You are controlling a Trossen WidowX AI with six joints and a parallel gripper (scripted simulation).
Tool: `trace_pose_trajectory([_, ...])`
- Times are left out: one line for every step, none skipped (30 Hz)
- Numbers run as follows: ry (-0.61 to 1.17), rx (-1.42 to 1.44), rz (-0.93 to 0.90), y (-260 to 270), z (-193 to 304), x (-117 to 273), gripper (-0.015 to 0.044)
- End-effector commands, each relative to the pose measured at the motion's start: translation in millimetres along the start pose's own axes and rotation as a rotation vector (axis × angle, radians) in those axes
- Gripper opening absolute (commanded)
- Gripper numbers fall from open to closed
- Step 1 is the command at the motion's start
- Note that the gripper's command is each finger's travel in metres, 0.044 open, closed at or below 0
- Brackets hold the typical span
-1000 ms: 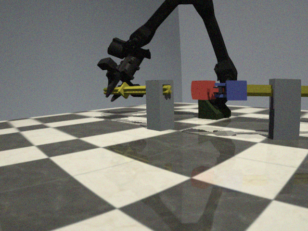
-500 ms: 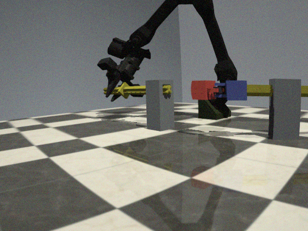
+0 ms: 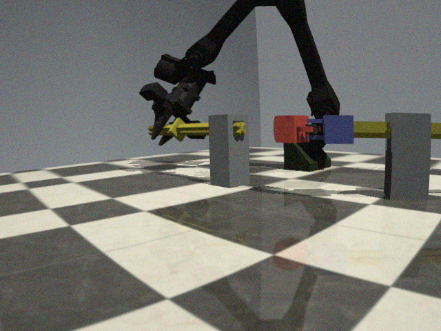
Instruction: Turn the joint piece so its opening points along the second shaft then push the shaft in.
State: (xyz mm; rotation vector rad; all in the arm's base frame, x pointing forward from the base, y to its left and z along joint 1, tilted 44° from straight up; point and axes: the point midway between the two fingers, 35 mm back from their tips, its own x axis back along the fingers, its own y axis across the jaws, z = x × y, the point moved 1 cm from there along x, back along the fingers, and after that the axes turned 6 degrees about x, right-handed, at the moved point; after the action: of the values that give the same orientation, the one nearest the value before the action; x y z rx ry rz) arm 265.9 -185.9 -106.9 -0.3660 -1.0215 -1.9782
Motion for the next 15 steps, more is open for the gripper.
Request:
trace_pose_trajectory([0.000, 0.000, 0.000, 0.0, 0.0, 0.0, 0.0054])
trace_pose_trajectory([0.000, 0.000, 0.000, 0.0, 0.0, 0.0, 0.0047])
trace_pose_trajectory([0.000, 0.000, 0.000, 0.0, 0.0, 0.0, 0.0040])
trace_pose_trajectory([0.000, 0.000, 0.000, 0.0, 0.0, 0.0, 0.0034])
trace_pose_trajectory([0.000, 0.000, 0.000, 0.0, 0.0, 0.0, 0.0027])
trace_pose_trajectory([0.000, 0.000, 0.000, 0.0, 0.0, 0.0, 0.0020])
trace_pose_trajectory([0.000, 0.000, 0.000, 0.0, 0.0, 0.0, 0.0000])
trace_pose_trajectory([0.000, 0.000, 0.000, 0.0, 0.0, 0.0, 0.0000])
trace_pose_trajectory([0.000, 0.000, 0.000, 0.0, 0.0, 0.0, 0.0000])
trace_pose_trajectory([0.000, 0.000, 0.003, 0.0, -0.1, -0.1, 0.0000])
trace_pose_trajectory([0.000, -0.001, 0.009, 0.1, -0.2, -0.4, 0.0000])
trace_pose_trajectory([0.001, -0.002, 0.017, 0.1, -0.4, -0.8, 0.0000])
trace_pose_trajectory([0.001, -0.003, 0.028, 0.2, -0.6, -1.4, 0.0000])
trace_pose_trajectory([0.002, -0.005, 0.042, 0.2, -0.8, -2.0, 0.0000])
trace_pose_trajectory([0.003, -0.007, 0.059, 0.3, -1.0, -2.7, 0.0000])
